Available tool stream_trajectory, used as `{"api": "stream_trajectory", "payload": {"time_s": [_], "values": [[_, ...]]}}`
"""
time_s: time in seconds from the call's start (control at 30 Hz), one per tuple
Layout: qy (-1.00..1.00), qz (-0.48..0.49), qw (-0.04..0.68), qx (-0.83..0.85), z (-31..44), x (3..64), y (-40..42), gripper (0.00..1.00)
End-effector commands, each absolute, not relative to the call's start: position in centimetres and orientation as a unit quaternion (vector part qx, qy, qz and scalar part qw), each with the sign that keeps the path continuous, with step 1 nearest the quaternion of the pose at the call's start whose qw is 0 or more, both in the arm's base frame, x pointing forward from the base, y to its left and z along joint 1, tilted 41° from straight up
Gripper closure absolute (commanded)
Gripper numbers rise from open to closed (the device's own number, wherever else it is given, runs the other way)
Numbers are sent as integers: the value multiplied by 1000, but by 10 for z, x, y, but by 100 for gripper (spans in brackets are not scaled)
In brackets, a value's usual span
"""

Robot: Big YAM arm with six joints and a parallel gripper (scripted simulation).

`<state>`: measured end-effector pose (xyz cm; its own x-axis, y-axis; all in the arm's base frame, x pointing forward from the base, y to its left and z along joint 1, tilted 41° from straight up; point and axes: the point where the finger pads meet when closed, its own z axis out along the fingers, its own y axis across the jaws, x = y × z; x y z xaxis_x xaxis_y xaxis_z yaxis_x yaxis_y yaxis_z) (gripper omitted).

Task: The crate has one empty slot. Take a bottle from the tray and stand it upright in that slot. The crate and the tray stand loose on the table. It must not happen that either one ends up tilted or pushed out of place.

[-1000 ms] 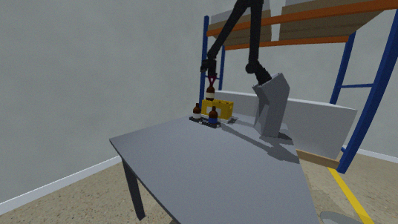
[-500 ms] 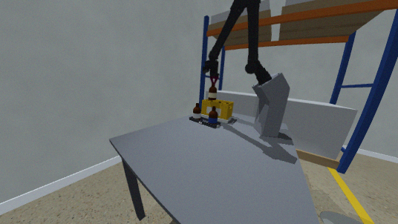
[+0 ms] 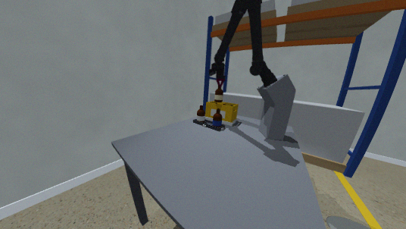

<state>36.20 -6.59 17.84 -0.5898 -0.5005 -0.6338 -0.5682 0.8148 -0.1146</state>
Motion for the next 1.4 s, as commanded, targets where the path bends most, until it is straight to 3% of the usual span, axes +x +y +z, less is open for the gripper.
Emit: {"api": "stream_trajectory", "payload": {"time_s": [0.0,1.37], "values": [[879,26,360,-311,199,375,-81,100],[881,27,355,-311,185,373,-111,100]]}}
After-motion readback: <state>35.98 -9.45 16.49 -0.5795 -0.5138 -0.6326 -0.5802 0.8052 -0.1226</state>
